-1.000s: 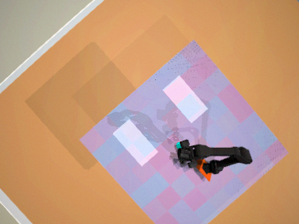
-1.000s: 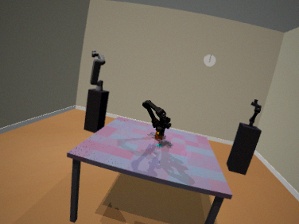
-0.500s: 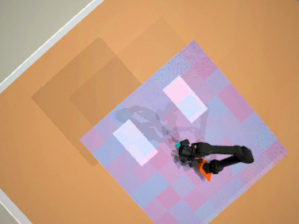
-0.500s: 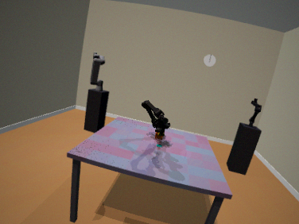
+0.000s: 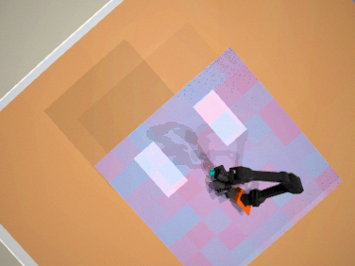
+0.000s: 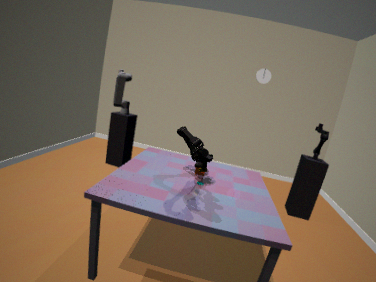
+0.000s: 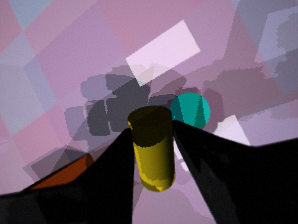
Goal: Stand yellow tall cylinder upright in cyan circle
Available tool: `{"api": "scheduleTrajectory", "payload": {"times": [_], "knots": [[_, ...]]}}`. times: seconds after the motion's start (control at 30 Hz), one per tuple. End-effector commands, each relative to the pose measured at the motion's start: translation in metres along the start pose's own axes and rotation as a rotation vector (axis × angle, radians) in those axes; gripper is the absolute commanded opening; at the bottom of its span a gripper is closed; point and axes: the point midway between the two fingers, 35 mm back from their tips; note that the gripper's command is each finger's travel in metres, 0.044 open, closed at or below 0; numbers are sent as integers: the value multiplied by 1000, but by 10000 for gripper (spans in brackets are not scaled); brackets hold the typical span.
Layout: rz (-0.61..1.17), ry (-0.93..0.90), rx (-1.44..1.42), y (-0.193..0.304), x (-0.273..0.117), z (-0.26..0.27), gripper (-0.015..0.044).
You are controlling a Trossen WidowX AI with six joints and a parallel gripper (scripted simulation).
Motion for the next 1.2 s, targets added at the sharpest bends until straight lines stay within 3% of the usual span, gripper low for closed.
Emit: {"api": "scheduleTrajectory", "payload": {"times": [0.0, 1.17], "knots": [[-30, -13, -1, 1, -1, 0, 105], [-259, -127, -26, 3, 3, 2, 105]]}}
Point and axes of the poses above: the point midway between the two fingers, 35 mm back from their tips, its own x axis out along the fingers, its own z axis across the jaws, y = z × x, and after that the axes turned 8 degrees about x, right-handed
